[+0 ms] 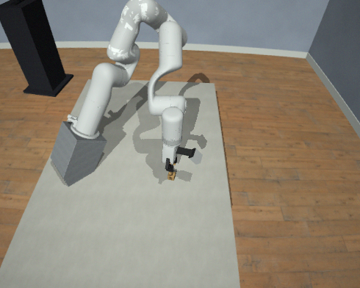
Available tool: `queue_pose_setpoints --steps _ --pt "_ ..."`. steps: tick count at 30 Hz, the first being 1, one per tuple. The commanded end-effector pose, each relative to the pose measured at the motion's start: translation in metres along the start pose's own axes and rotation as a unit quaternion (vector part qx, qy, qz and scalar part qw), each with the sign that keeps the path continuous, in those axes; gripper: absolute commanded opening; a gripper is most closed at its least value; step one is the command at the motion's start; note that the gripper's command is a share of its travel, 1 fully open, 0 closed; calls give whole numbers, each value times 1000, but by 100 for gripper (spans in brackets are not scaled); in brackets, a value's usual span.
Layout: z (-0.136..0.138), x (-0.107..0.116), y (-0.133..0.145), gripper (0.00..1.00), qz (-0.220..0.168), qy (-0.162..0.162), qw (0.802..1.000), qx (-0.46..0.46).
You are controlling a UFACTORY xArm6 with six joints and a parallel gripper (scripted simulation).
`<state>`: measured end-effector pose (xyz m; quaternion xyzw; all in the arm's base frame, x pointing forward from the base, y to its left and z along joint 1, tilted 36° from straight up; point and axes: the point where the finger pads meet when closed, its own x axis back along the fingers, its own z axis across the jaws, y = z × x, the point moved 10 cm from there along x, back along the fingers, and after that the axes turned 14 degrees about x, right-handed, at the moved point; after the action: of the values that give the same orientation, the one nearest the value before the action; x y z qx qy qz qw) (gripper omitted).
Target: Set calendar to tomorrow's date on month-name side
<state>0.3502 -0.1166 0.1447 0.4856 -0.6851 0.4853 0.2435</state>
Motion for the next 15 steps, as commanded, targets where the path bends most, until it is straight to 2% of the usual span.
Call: queue_pose_setpoints --steps 1,15 --pt "0 -4 -1 47 1 1 1000 0" --pt "1 -23 0 47 1 1 1000 0"
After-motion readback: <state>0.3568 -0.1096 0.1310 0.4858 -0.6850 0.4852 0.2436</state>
